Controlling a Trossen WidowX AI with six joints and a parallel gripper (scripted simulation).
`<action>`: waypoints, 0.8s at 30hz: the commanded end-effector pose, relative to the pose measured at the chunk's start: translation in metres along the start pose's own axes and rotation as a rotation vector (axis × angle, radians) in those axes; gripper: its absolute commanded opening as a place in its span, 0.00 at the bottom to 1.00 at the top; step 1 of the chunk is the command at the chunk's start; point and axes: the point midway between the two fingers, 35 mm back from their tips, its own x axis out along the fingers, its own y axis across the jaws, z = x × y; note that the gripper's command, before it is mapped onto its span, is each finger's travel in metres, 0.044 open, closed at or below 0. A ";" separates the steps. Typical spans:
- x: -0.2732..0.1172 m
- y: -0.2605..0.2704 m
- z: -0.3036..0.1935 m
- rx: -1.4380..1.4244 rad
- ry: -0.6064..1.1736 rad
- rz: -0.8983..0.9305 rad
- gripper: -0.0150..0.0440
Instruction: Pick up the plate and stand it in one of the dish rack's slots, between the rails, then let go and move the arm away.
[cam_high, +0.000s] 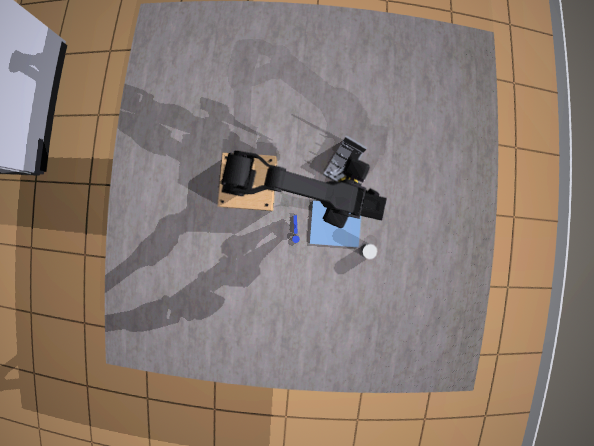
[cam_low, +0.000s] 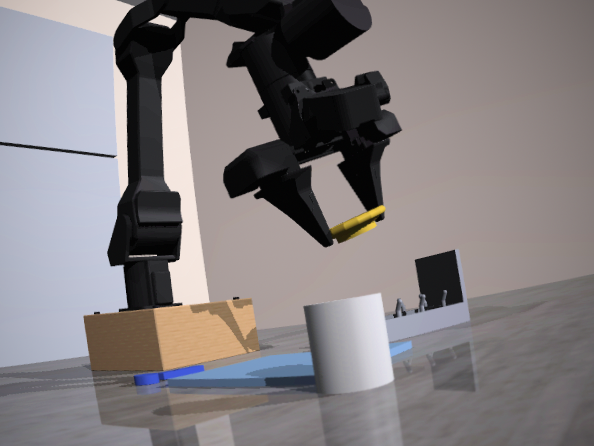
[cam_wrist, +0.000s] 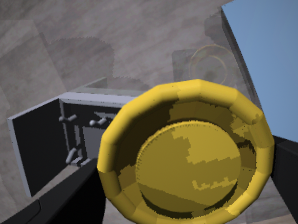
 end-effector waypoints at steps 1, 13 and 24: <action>0.016 0.002 0.007 -0.068 -0.029 0.094 0.25; 0.048 0.006 0.022 -0.280 -0.162 0.334 0.25; 0.065 0.007 0.023 -0.492 -0.327 0.531 0.25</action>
